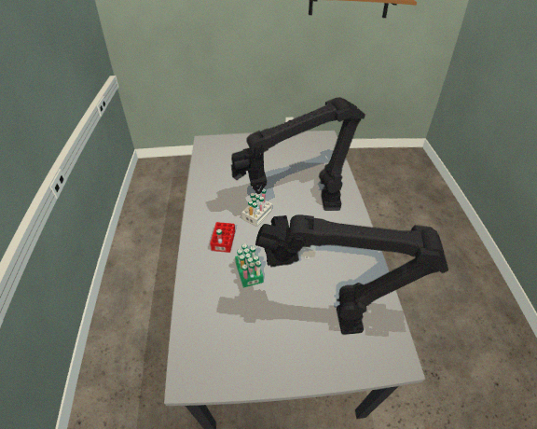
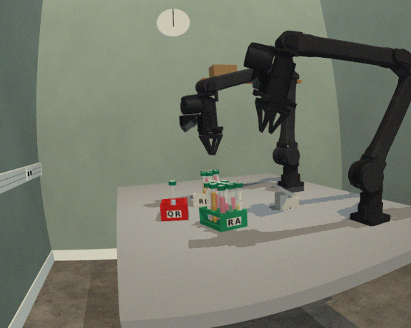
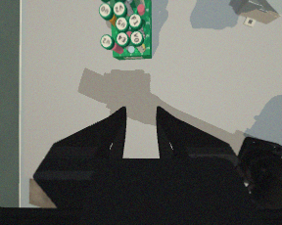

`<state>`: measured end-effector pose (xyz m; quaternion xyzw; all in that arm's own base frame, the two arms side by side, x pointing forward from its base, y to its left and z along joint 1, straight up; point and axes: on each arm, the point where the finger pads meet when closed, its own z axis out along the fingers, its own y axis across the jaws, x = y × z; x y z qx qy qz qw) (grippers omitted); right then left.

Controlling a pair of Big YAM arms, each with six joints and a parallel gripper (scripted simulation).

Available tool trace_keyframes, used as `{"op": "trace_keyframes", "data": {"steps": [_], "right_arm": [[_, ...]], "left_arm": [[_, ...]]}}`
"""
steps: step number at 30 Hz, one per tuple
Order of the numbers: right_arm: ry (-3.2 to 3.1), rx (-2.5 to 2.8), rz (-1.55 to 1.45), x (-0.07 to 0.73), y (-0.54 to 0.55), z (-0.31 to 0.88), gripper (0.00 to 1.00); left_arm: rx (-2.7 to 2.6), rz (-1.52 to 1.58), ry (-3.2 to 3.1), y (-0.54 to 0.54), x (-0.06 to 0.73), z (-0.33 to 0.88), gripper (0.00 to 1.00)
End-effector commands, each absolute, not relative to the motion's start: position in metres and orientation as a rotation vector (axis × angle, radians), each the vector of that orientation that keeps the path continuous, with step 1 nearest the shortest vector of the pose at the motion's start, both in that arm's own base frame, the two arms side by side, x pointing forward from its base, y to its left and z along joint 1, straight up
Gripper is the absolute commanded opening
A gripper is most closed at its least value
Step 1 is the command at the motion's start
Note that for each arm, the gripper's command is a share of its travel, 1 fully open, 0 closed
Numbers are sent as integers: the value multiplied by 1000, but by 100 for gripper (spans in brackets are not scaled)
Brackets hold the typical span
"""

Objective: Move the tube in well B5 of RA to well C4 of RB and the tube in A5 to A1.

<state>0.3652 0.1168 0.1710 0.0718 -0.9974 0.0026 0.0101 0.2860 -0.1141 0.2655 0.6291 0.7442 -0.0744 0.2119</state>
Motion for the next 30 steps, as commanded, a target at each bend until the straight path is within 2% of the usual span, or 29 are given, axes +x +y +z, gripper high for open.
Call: {"op": "trace_keyframes", "data": {"steps": [1,19,22,30], "right_arm": [[-3155,246,-7,364,95,186,30],[-3140,244,-1,327,24,183,30],[-3221,251,-2,351,28,207,30],[-3157,254,-4,343,40,181,30]], "left_arm": [[1734,-181,2038,-115,293,281,30],[1734,-181,2038,-115,293,281,30],[1734,-181,2038,-115,293,281,30],[1734,-181,2038,-115,293,281,30]]}}
